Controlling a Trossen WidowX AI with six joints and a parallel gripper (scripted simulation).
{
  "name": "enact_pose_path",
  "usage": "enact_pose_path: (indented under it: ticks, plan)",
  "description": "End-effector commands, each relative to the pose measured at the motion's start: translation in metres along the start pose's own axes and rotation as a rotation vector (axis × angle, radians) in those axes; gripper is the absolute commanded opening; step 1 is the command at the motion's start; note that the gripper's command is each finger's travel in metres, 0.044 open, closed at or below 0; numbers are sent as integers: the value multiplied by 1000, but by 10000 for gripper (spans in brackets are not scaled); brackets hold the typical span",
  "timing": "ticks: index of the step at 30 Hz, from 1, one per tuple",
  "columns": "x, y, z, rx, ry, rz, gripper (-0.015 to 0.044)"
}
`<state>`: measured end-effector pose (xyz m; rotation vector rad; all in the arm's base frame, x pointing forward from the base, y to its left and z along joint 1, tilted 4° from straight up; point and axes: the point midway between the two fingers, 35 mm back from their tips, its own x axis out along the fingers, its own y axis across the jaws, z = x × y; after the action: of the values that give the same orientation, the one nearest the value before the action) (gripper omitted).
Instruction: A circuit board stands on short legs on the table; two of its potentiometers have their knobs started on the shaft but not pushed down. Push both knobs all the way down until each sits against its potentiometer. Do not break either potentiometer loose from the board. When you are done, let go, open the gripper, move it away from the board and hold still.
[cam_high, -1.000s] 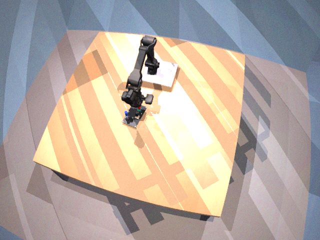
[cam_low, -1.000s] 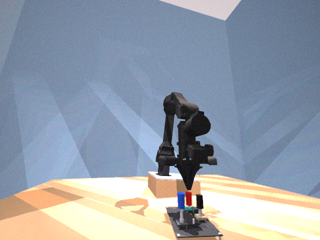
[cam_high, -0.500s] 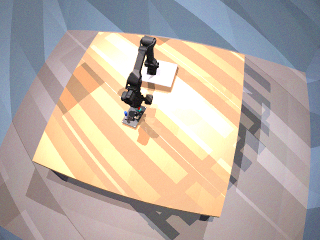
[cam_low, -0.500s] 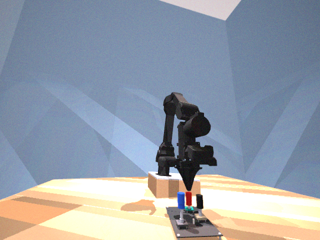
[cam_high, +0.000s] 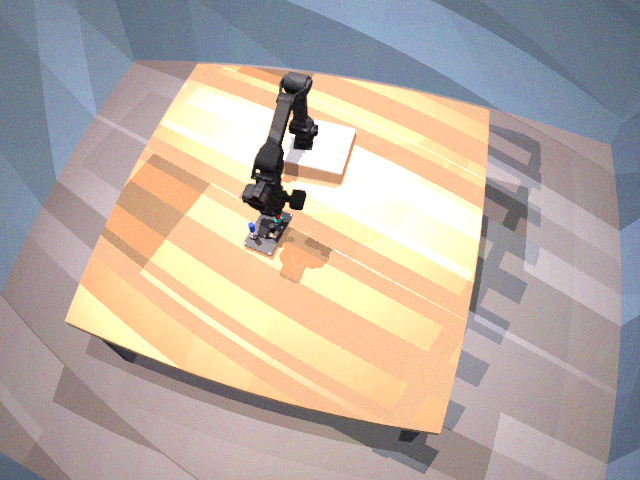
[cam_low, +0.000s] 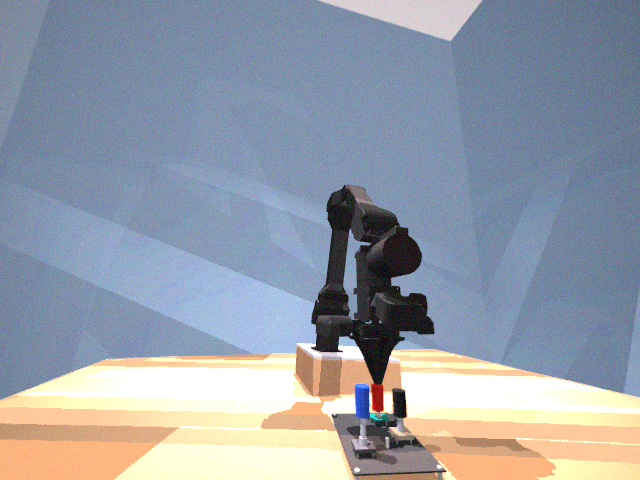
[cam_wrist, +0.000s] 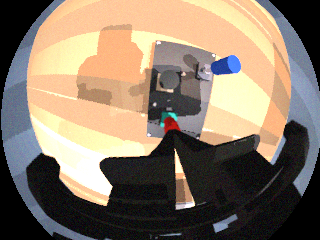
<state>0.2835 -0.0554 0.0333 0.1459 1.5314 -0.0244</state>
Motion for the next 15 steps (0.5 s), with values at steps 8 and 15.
enact_pose_path:
  ticks: [8, 15]
  plan:
    - [2, -1, 0, 5, 2, -5, 0]
    - [1, -1, 0, 5, 2, -5, 0]
